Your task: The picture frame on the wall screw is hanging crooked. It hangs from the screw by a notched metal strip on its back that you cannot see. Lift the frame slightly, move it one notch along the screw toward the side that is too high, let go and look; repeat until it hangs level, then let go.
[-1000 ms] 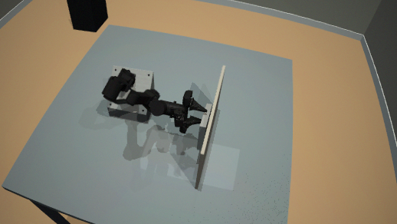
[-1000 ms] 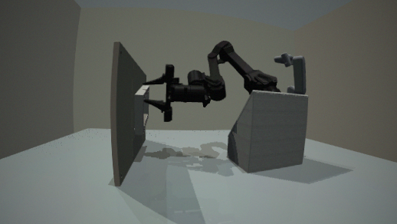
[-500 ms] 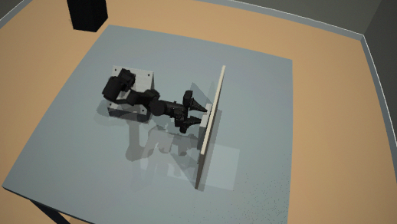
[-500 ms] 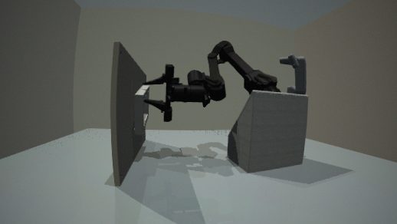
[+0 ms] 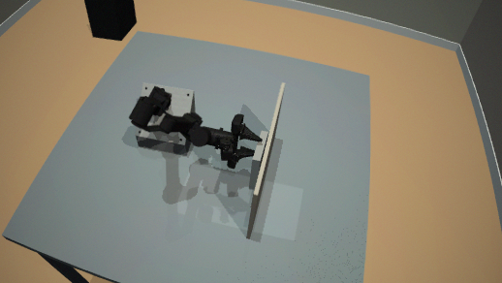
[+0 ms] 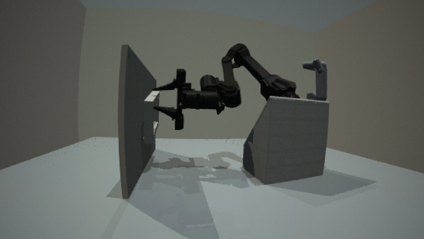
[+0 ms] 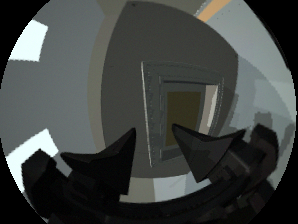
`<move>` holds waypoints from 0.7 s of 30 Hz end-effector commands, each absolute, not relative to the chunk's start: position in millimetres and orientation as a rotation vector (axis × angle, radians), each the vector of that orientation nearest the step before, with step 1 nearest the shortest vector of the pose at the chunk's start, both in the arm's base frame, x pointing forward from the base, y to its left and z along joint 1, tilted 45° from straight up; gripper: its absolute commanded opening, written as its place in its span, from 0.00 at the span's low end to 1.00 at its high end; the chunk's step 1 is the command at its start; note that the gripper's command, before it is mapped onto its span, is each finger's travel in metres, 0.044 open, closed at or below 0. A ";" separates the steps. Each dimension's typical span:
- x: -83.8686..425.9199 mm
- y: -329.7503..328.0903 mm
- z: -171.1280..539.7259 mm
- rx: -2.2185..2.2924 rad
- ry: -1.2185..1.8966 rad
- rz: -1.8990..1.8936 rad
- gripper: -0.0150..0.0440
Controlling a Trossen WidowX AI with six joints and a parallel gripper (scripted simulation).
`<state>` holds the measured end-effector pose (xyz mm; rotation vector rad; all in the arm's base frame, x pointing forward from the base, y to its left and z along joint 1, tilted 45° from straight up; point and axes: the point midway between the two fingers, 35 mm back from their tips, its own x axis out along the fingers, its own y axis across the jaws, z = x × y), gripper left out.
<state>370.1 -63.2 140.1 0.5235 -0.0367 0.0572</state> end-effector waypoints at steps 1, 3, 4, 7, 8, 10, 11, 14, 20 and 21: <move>370.3 -64.2 139.9 0.524 -0.037 0.052 0.65; 370.3 -64.2 139.9 0.524 -0.037 0.052 0.56; 370.3 -64.2 139.9 0.524 -0.037 0.052 0.52; 370.3 -64.2 139.9 0.524 -0.037 0.052 0.38; 370.3 -64.2 139.9 0.524 -0.037 0.052 0.37; 370.3 -64.2 139.9 0.524 -0.037 0.052 0.35; 370.3 -64.2 139.9 0.524 -0.037 0.052 0.34; 370.3 -64.2 139.9 0.524 -0.037 0.052 0.30; 370.3 -64.2 139.9 0.524 -0.037 0.052 0.25; 370.3 -64.2 139.9 0.524 -0.037 0.052 0.25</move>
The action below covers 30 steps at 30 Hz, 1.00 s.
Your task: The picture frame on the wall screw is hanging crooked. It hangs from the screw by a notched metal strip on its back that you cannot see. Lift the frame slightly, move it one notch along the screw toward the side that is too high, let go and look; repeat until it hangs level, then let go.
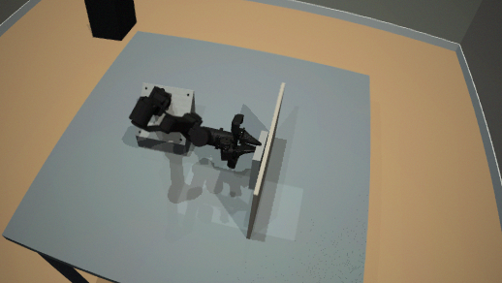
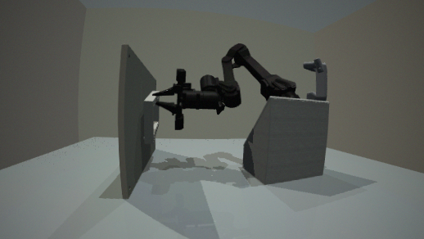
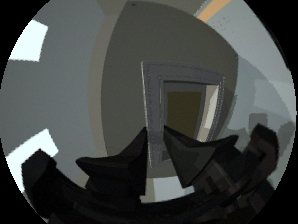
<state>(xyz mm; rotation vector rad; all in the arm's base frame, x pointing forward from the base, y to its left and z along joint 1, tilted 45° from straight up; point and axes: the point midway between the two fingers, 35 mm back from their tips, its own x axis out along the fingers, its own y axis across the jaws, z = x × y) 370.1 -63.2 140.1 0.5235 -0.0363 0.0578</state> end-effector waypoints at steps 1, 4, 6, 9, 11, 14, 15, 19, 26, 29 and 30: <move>370.2 -64.1 139.9 0.524 -0.037 0.052 0.25; 370.2 -63.6 140.1 0.524 -0.037 0.052 0.25; 370.2 -63.0 140.4 0.524 -0.037 0.052 0.25; 370.1 -62.1 140.8 0.524 -0.037 0.052 0.25; 370.1 -61.5 141.1 0.524 -0.037 0.052 0.25; 370.0 -60.7 141.6 0.524 -0.037 0.052 0.25; 370.0 -60.4 141.7 0.524 -0.037 0.052 0.25; 369.9 -59.2 142.4 0.524 -0.037 0.052 0.25; 369.8 -57.2 143.5 0.524 -0.037 0.052 0.25; 369.8 -56.4 144.0 0.524 -0.037 0.052 0.25; 369.7 -56.1 144.2 0.524 -0.037 0.052 0.25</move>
